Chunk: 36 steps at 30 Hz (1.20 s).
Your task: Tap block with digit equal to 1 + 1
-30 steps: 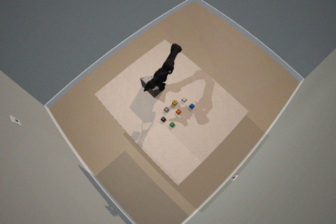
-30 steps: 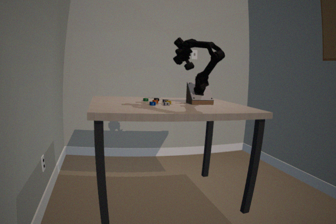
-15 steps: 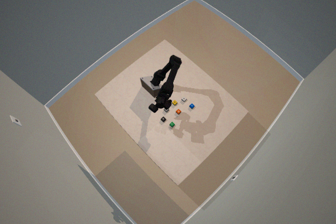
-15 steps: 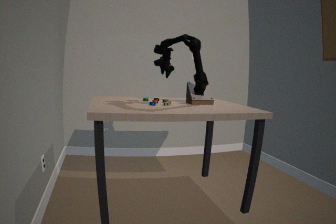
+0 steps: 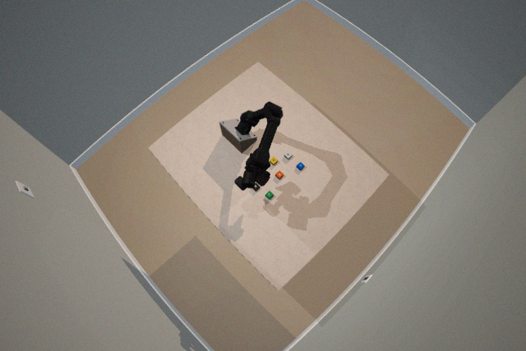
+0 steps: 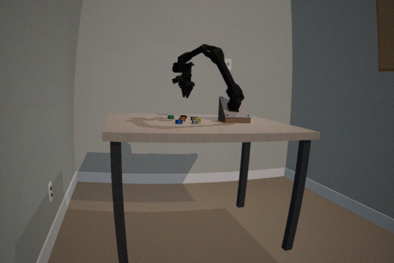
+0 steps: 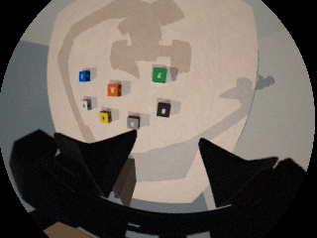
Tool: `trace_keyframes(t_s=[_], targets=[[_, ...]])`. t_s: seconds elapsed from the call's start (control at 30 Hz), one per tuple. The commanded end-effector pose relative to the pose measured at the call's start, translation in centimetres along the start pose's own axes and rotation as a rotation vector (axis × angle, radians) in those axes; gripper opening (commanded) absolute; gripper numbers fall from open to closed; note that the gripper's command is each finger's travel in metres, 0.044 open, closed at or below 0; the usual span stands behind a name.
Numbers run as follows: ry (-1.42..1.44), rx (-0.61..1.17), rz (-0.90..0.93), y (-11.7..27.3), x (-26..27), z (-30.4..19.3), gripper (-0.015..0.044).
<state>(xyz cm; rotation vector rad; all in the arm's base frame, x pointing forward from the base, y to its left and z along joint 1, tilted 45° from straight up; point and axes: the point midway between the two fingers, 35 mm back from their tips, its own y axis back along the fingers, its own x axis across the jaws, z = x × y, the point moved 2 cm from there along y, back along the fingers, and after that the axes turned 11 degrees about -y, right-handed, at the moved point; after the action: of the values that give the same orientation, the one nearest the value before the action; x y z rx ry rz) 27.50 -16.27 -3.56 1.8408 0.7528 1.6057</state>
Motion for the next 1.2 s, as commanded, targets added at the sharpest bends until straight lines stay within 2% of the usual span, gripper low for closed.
trace_keyframes(t_s=[0.0, 0.47, 0.77, 1.17], targets=[[-0.014, 0.003, 0.016, -0.4, 0.0, 0.1, 0.0400], [-0.015, 0.003, 0.017, -0.3, 0.1, 0.1, 0.0400], [-0.018, 0.007, 0.022, -0.3, 7.6, -4.4, 0.0400], [-0.016, 0.007, 0.022, -0.3, 7.7, -4.5, 0.0400]])
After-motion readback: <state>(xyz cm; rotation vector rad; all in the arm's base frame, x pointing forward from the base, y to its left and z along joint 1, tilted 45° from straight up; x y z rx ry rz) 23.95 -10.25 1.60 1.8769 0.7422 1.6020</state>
